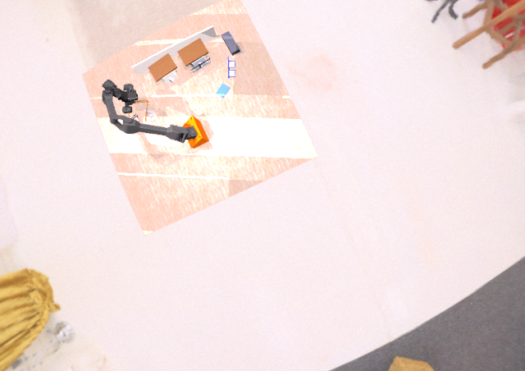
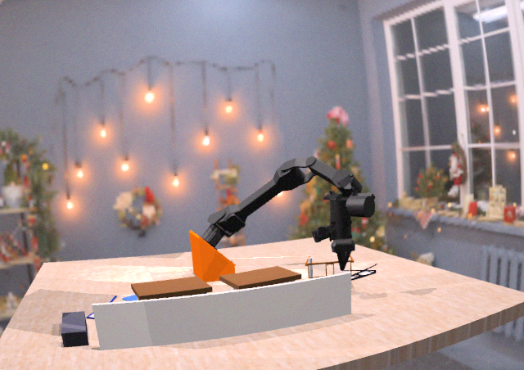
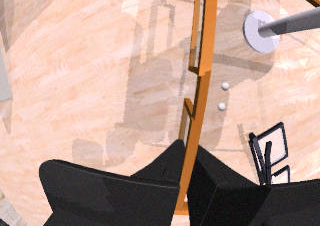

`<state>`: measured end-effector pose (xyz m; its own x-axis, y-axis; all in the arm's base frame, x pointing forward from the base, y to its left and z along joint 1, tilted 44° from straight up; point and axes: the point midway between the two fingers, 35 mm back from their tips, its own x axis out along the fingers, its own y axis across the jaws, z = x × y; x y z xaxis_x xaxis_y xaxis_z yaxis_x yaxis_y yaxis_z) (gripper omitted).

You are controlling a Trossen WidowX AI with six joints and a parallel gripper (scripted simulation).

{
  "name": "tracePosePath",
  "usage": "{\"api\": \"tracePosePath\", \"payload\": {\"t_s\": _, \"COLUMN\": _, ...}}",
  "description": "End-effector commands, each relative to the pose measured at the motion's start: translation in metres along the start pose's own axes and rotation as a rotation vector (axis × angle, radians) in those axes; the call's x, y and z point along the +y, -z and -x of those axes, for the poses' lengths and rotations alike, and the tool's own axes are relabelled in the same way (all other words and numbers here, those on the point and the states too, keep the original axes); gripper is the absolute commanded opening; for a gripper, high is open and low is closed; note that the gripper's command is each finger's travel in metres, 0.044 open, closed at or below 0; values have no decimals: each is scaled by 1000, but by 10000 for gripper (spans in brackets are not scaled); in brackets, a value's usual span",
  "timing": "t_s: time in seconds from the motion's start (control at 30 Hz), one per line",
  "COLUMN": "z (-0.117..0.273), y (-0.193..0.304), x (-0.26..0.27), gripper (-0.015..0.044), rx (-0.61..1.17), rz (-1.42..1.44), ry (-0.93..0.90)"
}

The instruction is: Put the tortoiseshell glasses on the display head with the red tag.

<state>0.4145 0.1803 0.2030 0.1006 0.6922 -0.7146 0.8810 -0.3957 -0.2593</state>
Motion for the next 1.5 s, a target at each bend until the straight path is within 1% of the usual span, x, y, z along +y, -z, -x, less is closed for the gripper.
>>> {"api": "tracePosePath", "payload": {"t_s": 0.0, "z": 1, "y": 2, "x": 1, "gripper": 0, "rx": -1, "rz": 0, "ry": -6}}
{"api": "tracePosePath", "payload": {"t_s": 1.47, "z": 1, "y": 1, "x": 2, "gripper": 0, "rx": -1, "rz": 0, "ry": -6}}
